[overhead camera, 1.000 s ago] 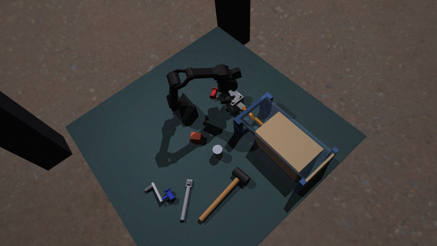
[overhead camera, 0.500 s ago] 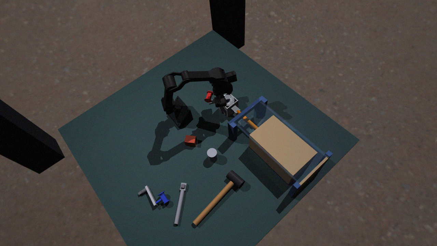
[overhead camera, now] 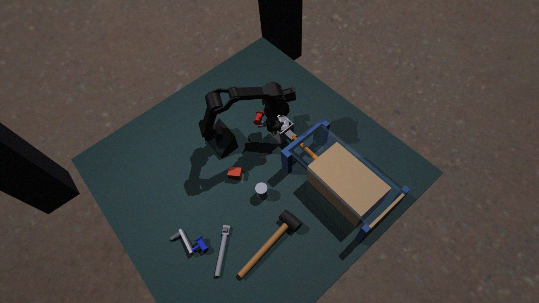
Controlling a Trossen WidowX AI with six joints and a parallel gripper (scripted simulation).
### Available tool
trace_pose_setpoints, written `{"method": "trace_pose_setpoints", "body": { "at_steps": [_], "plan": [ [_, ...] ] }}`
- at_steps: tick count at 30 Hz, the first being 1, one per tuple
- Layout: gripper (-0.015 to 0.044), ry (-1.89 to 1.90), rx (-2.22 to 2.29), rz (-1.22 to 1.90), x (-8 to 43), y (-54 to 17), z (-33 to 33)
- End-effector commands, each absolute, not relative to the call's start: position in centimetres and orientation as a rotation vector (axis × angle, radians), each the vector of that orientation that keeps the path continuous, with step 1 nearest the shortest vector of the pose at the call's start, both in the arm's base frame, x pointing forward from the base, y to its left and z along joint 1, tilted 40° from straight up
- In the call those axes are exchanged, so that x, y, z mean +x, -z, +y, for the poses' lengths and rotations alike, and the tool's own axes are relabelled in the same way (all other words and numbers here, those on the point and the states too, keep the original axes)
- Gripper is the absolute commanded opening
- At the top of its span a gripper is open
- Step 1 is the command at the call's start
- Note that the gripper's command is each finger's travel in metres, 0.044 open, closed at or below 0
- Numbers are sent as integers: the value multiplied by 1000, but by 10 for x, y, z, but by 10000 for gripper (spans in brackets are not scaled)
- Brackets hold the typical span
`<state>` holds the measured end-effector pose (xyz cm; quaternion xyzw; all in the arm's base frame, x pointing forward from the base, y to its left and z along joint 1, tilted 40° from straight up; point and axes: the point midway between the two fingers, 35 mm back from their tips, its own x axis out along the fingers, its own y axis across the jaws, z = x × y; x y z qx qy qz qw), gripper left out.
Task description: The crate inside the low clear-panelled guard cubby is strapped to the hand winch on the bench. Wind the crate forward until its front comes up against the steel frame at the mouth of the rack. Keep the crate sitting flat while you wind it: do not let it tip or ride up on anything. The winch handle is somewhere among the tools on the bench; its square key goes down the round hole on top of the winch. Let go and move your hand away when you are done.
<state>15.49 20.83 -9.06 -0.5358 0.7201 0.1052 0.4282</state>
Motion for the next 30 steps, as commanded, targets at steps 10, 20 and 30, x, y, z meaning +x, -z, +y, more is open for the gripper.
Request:
{"method": "trace_pose_setpoints", "body": {
  "at_steps": [10, 20, 30],
  "plan": [
    [0, -196, -1274, 1792, 152, 94, 209],
    [0, -104, -1187, 1784, 148, 96, 211],
    [0, -4, -1090, 1771, 144, 98, 214]
  ]
}}
